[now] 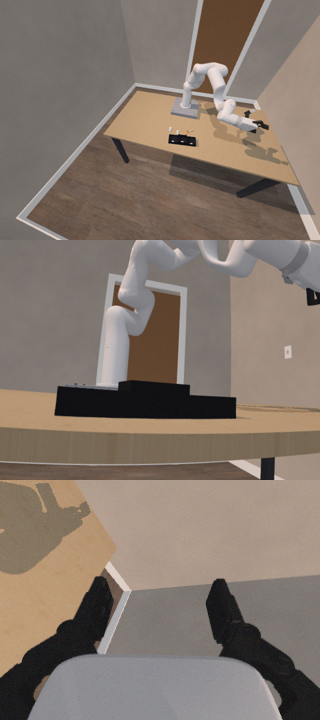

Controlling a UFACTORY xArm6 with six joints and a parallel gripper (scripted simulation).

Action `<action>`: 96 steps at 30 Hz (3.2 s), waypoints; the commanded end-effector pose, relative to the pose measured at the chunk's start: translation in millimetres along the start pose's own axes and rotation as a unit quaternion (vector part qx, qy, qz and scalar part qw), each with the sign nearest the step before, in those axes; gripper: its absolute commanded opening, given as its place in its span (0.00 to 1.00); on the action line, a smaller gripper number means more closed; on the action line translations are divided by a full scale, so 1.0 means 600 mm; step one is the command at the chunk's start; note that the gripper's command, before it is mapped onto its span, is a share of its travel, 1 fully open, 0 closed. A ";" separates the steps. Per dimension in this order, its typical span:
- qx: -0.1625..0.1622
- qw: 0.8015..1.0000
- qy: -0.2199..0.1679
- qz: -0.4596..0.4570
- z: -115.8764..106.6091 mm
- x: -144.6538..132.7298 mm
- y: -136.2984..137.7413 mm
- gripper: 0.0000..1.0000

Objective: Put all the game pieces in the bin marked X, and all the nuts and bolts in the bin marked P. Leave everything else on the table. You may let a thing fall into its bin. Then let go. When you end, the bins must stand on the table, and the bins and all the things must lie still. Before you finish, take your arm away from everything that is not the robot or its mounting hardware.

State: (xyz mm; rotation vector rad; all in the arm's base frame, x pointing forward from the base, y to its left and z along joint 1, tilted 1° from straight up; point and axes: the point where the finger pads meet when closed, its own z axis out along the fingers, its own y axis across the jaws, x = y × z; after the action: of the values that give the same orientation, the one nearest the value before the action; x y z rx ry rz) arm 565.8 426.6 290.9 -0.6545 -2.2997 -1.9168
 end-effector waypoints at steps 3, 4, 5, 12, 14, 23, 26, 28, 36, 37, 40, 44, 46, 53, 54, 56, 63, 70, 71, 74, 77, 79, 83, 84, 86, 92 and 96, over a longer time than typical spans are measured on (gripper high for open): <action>-0.002 1.000 0.000 -0.002 0.000 0.001 0.005 1.00; -0.002 1.000 0.000 -0.002 0.000 0.001 0.005 1.00; -0.002 1.000 0.000 -0.002 0.000 0.001 0.005 1.00; -0.002 1.000 0.000 -0.002 0.000 0.001 0.005 1.00; -0.002 1.000 0.000 -0.002 0.000 0.001 0.005 1.00; -0.002 1.000 0.000 -0.002 0.017 -0.028 -0.071 0.07; -0.002 1.000 0.000 -0.002 0.026 -0.042 -0.110 0.07; -0.002 1.000 0.000 -0.002 0.032 -0.051 -0.135 0.07; 0.002 1.000 -0.012 -0.006 0.012 -0.062 -0.168 0.07; 0.009 0.999 -0.008 -0.030 -0.002 -0.062 -0.168 0.07; 0.025 0.996 0.001 -0.086 -0.009 -0.062 -0.167 0.07; 0.045 0.987 0.009 -0.155 -0.032 -0.062 -0.171 0.07; 0.055 0.980 0.013 -0.189 -0.046 -0.062 -0.173 0.07; 0.084 0.955 0.025 -0.284 -0.080 -0.063 -0.179 0.07; 0.090 0.948 0.028 -0.304 -0.094 -0.063 -0.182 0.07; 0.099 0.938 0.033 -0.330 -0.105 -0.063 -0.184 0.07; 0.132 0.888 0.056 -0.437 -0.156 -0.063 -0.196 0.07; 0.161 0.829 0.082 -0.528 -0.208 -0.062 -0.210 0.07; 0.164 0.824 0.085 -0.536 -0.208 -0.062 -0.210 0.07; 0.176 0.793 0.100 -0.574 -0.235 -0.062 -0.218 0.07; 0.187 0.761 0.114 -0.611 -0.248 -0.062 -0.222 0.07; 0.195 0.738 0.125 -0.634 -0.262 -0.061 -0.226 0.07; 0.206 0.696 0.145 -0.672 -0.290 -0.060 -0.234 0.07; 0.206 0.696 0.145 -0.672 -0.290 -0.060 -0.234 0.07; 0.211 0.678 0.154 -0.687 -0.303 -0.060 -0.238 0.07; 0.226 0.607 0.188 -0.738 -0.346 -0.058 -0.251 0.07; 0.234 0.561 0.212 -0.766 -0.375 -0.057 -0.260 0.07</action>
State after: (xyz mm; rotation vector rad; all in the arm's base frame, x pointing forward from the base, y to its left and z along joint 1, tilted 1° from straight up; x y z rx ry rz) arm 497.0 197.7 183.0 2.0775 -2.7953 -1.0410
